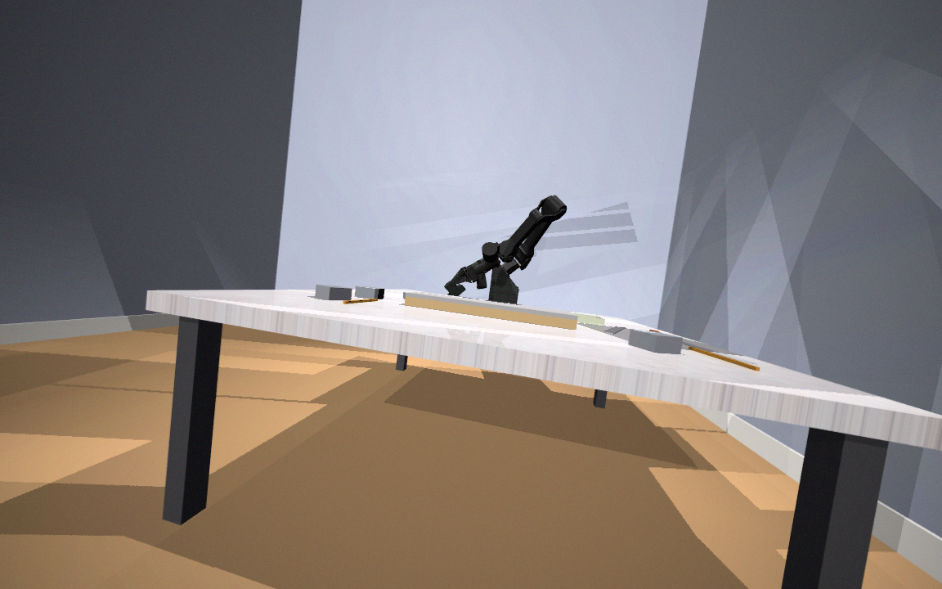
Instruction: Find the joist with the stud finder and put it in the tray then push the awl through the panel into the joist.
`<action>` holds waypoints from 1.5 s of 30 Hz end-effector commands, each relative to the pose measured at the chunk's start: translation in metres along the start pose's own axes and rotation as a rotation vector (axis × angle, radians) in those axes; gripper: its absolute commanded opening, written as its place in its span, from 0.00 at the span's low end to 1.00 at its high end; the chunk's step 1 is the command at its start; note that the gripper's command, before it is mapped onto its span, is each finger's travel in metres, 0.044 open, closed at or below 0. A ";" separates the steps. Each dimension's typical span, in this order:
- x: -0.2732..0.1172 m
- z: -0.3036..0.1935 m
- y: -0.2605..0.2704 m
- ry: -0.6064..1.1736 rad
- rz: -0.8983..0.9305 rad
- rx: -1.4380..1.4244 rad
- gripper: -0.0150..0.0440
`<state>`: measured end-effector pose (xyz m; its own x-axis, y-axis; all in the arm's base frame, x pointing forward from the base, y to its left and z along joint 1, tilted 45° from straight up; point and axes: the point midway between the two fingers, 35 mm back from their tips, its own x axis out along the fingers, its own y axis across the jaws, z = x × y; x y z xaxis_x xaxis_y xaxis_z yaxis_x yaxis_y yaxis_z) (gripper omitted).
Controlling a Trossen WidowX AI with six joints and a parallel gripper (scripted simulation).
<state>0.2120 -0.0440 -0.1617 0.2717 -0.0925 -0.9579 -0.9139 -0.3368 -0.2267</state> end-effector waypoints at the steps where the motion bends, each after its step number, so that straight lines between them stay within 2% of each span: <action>1: 0.001 0.000 0.002 0.030 0.009 0.007 0.25; 31: 0.000 0.005 0.000 0.147 0.002 0.001 0.25; 39: -0.022 -0.005 0.000 0.207 -0.011 0.006 0.25; 45: -0.024 -0.005 0.000 0.213 -0.012 0.006 0.25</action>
<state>0.2066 -0.0446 -0.1424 0.3323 -0.2681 -0.9043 -0.9123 -0.3345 -0.2361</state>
